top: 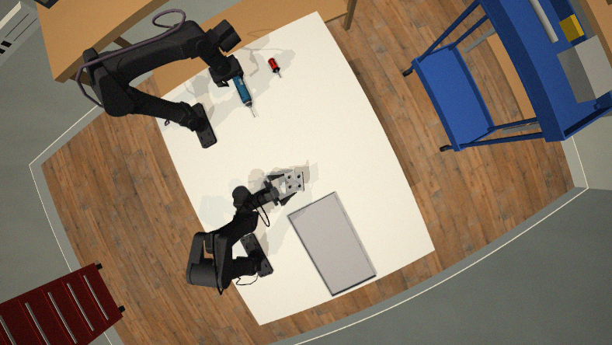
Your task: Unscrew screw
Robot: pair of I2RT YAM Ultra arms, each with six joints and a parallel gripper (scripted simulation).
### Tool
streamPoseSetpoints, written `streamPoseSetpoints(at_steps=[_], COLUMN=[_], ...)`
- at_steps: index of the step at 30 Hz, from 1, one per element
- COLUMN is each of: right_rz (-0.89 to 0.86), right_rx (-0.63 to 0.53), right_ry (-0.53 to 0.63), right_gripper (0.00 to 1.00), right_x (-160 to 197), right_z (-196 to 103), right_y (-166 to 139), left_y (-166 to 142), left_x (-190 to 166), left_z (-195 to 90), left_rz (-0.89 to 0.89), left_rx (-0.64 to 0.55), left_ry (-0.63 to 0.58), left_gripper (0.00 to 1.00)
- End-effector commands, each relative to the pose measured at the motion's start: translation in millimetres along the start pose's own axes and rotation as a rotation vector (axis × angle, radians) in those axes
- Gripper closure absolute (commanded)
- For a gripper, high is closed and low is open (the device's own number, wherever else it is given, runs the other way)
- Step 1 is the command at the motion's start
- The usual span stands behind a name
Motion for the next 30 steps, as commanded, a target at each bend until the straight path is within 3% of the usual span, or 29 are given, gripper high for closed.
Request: streamPoseSetpoints(at_steps=[1, 20, 30], right_rz=[0.025, 0.025, 0.016], right_rx=[-0.018, -0.020, -0.015], right_ry=[0.006, 0.007, 0.005], right_gripper=[0.14, 0.14, 0.14], right_x=[6, 5, 2], right_z=[8, 26, 21], right_y=[5, 6, 5], left_y=[0, 0, 0], left_x=[0, 0, 0], left_z=[-3, -3, -3], left_rz=[0.000, 0.000, 0.000], left_rx=[-0.002, -0.002, -0.002], left_ry=[-0.003, -0.003, -0.003], left_gripper=[0.35, 0.35, 0.35])
Point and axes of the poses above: on each arm, the point where the finger pads meet when closed, its own z axis out along the fingers, its own x axis across the jaws, y = z × x, the point moved 7 cm from there along -z, back along the fingers
